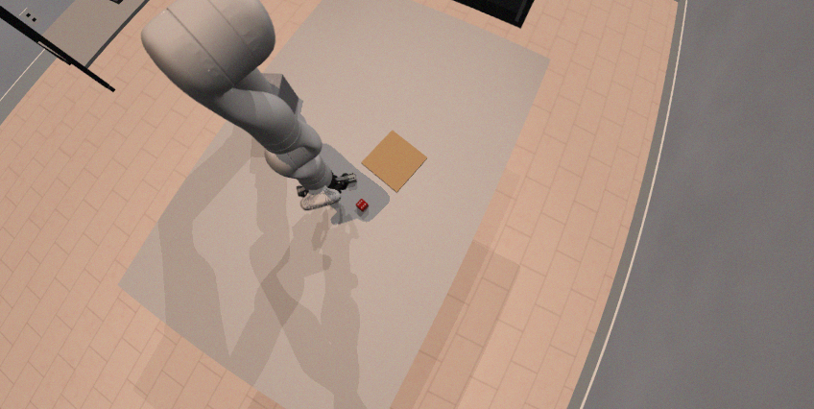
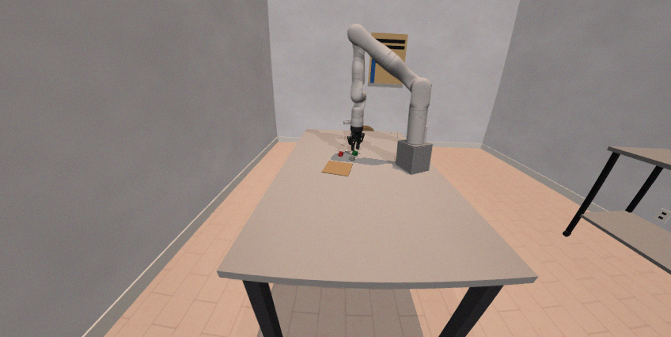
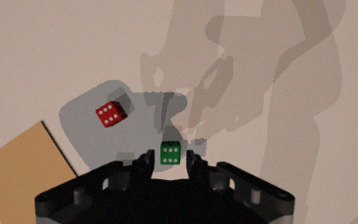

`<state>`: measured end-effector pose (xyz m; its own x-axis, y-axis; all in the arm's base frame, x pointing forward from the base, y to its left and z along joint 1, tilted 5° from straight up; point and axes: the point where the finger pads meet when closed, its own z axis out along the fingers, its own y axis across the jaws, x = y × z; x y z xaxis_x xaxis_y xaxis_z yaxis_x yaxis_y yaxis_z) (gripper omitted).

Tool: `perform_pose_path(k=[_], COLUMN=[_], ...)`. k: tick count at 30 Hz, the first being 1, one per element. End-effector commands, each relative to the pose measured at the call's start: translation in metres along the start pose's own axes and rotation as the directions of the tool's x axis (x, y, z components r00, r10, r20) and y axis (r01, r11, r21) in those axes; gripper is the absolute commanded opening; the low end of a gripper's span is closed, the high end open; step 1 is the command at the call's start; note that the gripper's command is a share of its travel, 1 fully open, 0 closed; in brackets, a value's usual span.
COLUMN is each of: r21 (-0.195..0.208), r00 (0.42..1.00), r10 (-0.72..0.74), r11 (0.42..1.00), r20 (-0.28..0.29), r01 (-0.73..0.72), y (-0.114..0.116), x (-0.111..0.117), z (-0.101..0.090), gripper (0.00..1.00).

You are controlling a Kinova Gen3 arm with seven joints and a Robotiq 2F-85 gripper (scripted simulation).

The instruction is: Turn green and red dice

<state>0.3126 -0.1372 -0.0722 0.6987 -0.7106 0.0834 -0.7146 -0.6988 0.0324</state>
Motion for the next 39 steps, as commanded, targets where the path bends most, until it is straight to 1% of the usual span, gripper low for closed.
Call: perform_pose_path(k=[1, 21, 27, 39], r21=[0.001, 0.001, 0.001, 0.001], r00=[1.000, 1.000, 1.000, 1.000], r10=[0.000, 0.000, 0.000, 0.000], r11=[1.000, 1.000, 1.000, 1.000], r20=[-0.001, -0.001, -0.001, -0.001], r01=[0.000, 0.000, 0.000, 0.000], y=[0.000, 0.000, 0.000, 0.000], x=[0.000, 0.000, 0.000, 0.000], z=[0.000, 0.001, 0.006, 0.027], gripper=[0.41, 0.41, 0.41, 0.41])
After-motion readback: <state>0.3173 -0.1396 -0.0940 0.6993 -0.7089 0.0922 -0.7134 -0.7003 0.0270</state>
